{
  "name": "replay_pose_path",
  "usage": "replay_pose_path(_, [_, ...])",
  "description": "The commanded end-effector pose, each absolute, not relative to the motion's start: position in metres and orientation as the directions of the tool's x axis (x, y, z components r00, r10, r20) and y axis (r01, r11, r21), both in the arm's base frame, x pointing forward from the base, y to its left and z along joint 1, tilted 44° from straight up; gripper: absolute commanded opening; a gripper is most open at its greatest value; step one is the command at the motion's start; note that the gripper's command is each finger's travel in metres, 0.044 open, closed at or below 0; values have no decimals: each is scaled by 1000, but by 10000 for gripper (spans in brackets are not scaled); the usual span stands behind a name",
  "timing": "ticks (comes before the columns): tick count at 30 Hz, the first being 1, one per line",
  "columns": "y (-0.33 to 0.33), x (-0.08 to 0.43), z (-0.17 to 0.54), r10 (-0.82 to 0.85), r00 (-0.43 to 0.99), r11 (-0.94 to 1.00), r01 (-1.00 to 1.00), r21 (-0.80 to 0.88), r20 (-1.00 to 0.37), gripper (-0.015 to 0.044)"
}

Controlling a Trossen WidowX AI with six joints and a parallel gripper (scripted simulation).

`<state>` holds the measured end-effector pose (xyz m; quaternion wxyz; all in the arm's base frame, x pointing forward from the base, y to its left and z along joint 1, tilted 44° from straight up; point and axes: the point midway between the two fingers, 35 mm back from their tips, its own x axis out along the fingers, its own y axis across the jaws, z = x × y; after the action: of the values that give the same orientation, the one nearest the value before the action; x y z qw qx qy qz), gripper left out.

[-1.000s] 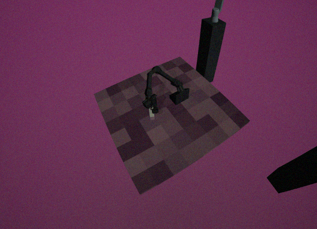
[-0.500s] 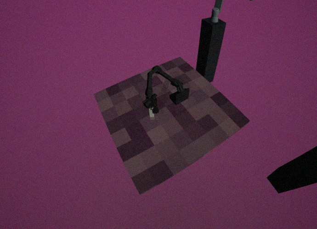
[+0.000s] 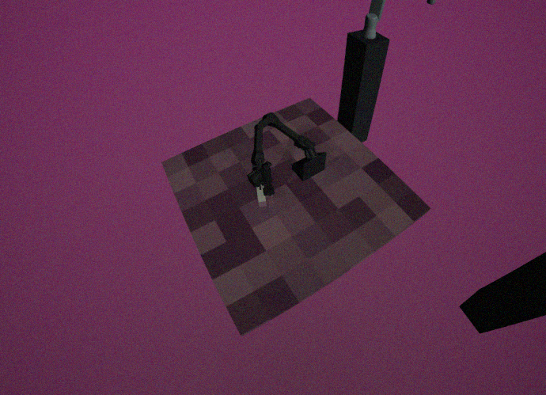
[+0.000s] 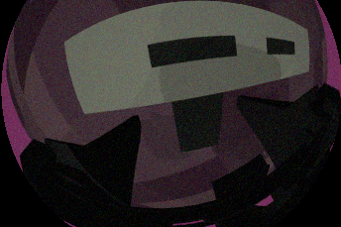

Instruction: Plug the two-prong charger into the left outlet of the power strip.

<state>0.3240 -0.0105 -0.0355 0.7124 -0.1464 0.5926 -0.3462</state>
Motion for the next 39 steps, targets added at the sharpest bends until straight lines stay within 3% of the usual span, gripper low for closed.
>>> replay_pose_path(1, [-12, 320, -37, -672, 54, 712, 322, -624, -738, 440])
replay_pose_path(39, [-4, 285, -49, -671, 53, 713, 321, -624, -740, 440])
